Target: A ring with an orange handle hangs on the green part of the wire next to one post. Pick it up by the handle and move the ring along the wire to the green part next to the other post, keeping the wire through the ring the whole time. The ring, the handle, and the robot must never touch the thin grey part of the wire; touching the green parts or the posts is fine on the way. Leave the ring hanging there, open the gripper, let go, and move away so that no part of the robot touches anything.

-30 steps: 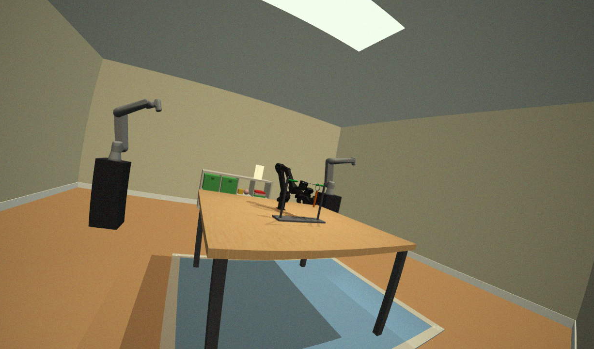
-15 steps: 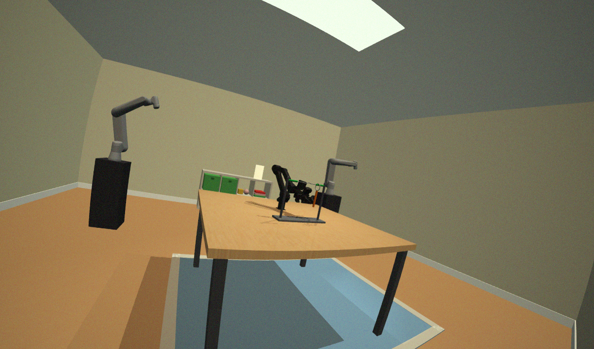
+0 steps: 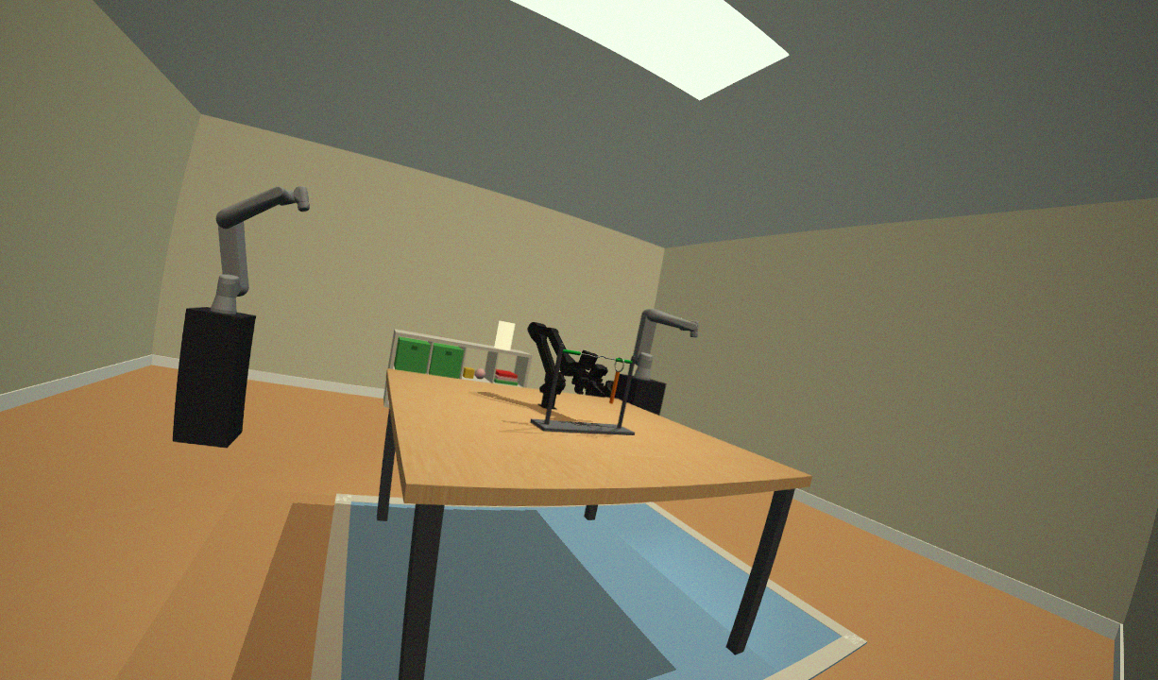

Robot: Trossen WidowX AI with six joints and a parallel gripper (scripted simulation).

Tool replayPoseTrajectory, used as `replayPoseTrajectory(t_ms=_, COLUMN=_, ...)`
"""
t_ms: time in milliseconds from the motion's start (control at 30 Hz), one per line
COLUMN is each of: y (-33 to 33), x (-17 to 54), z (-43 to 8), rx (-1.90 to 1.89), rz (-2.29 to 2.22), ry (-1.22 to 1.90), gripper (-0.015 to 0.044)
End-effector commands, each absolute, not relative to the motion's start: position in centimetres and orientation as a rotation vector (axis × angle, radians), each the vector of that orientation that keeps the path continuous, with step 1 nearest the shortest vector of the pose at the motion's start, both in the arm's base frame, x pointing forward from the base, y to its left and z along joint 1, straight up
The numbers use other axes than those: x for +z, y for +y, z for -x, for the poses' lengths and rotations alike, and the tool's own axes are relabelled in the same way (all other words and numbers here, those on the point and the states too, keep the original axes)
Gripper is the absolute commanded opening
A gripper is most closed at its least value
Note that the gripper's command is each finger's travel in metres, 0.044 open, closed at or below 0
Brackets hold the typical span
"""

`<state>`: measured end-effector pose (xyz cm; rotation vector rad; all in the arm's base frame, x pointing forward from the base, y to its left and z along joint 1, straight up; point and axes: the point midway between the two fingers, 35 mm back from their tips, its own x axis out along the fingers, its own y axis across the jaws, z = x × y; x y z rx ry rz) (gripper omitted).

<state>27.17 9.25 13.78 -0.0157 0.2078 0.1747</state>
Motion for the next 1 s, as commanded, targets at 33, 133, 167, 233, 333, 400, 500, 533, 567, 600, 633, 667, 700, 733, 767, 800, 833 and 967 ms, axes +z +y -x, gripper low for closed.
replayPoseTrajectory(t_ms=33, y=9.1, x=14.5, z=-25.6, rx=0.174, rz=0.010, ry=0.202, gripper=0.0317)
replayPoseTrajectory(t_ms=133, y=8.8, x=14.7, z=-24.2, rx=0.175, rz=0.010, ry=0.203, gripper=0.0396)
replayPoseTrajectory(t_ms=167, y=8.7, x=14.7, z=-23.8, rx=0.175, rz=0.010, ry=0.203, gripper=0.0423)
replayPoseTrajectory(t_ms=233, y=8.4, x=14.8, z=-23.0, rx=0.175, rz=0.010, ry=0.204, gripper=0.0440)
replayPoseTrajectory(t_ms=333, y=8.3, x=14.8, z=-22.7, rx=0.175, rz=0.010, ry=0.204, gripper=0.0440)
replayPoseTrajectory(t_ms=400, y=8.3, x=14.8, z=-22.7, rx=0.175, rz=0.010, ry=0.204, gripper=0.0440)
replayPoseTrajectory(t_ms=500, y=8.3, x=14.8, z=-22.7, rx=0.175, rz=0.010, ry=0.204, gripper=0.0440)
replayPoseTrajectory(t_ms=533, y=8.3, x=14.8, z=-22.7, rx=0.175, rz=0.010, ry=0.204, gripper=0.0440)
replayPoseTrajectory(t_ms=567, y=8.3, x=14.8, z=-22.7, rx=0.175, rz=0.010, ry=0.204, gripper=0.0440)
replayPoseTrajectory(t_ms=600, y=8.3, x=14.8, z=-22.7, rx=0.175, rz=0.010, ry=0.204, gripper=0.0440)
replayPoseTrajectory(t_ms=633, y=8.3, x=14.8, z=-22.7, rx=0.175, rz=0.010, ry=0.204, gripper=0.0440)
replayPoseTrajectory(t_ms=667, y=8.3, x=14.8, z=-22.7, rx=0.175, rz=0.010, ry=0.204, gripper=0.0440)
replayPoseTrajectory(t_ms=700, y=8.3, x=14.8, z=-22.7, rx=0.175, rz=0.010, ry=0.204, gripper=0.0440)
replayPoseTrajectory(t_ms=733, y=8.3, x=14.8, z=-22.7, rx=0.175, rz=0.010, ry=0.204, gripper=0.0440)
replayPoseTrajectory(t_ms=767, y=8.3, x=14.8, z=-22.7, rx=0.175, rz=0.010, ry=0.204, gripper=0.0440)
replayPoseTrajectory(t_ms=800, y=8.3, x=14.8, z=-22.7, rx=0.175, rz=0.010, ry=0.204, gripper=0.0440)
replayPoseTrajectory(t_ms=833, y=8.3, x=14.8, z=-22.7, rx=0.175, rz=0.010, ry=0.204, gripper=0.0440)
replayPoseTrajectory(t_ms=967, y=8.3, x=14.8, z=-22.7, rx=0.175, rz=0.010, ry=0.204, gripper=0.0440)
